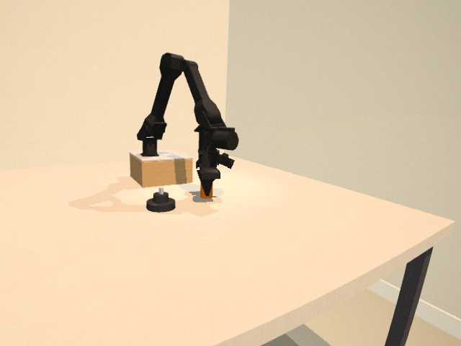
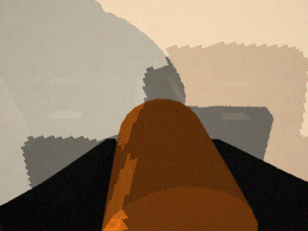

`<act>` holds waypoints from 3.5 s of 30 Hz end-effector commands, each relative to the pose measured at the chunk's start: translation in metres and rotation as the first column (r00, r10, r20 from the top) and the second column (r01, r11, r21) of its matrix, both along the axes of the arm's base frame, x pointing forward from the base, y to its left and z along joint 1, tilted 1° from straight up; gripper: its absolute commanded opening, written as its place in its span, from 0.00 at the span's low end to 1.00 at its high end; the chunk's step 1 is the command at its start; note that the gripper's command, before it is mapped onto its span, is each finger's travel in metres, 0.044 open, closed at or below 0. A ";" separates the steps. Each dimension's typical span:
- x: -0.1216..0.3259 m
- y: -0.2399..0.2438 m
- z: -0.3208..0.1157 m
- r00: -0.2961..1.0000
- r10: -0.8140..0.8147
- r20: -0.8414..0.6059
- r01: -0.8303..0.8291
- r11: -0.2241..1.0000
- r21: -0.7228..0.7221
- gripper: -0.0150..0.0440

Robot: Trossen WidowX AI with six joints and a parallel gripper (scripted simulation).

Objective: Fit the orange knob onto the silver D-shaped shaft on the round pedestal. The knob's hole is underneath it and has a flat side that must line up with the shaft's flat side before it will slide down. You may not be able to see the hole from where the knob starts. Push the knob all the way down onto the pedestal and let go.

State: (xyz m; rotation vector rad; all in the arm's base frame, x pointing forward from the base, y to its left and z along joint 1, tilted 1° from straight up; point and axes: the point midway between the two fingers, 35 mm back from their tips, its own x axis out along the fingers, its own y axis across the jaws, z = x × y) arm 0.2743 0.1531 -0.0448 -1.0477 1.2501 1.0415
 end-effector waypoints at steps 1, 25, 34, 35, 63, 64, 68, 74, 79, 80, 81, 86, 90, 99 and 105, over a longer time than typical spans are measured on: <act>-0.001 0.000 -0.001 1.000 0.002 -0.001 -0.002 1.000 0.000 0.52; 0.005 0.002 0.061 1.000 0.000 0.002 0.000 1.000 -0.001 0.25; 0.004 0.001 0.089 1.000 0.001 0.001 -0.001 1.000 0.000 0.25; 0.004 0.001 0.092 1.000 0.001 0.001 -0.001 1.000 0.000 0.25; 0.001 -0.013 0.136 1.000 -0.003 0.000 0.003 1.000 0.001 0.25; 0.003 -0.015 0.135 1.000 -0.004 0.000 0.004 1.000 0.001 0.25; 0.010 -0.025 0.132 1.000 -0.009 0.001 0.009 1.000 0.000 0.25; 0.020 -0.040 0.126 1.000 -0.014 0.001 0.014 1.000 -0.004 0.25; 0.027 -0.053 0.122 1.000 -0.014 0.001 0.014 1.000 -0.006 0.25; 0.029 -0.056 0.121 1.000 -0.014 0.001 0.014 1.000 -0.006 0.25; 0.030 -0.058 0.120 1.000 -0.014 0.001 0.014 1.000 -0.006 0.25; 0.037 -0.072 0.115 1.000 -0.011 0.002 0.011 1.000 -0.008 0.25; 0.042 -0.083 0.112 1.000 -0.010 0.003 0.010 1.000 -0.009 0.25; 0.052 -0.109 0.104 1.000 -0.006 0.004 0.006 1.000 -0.012 0.25; 0.057 -0.127 0.098 1.000 -0.003 0.005 0.003 1.000 -0.013 0.25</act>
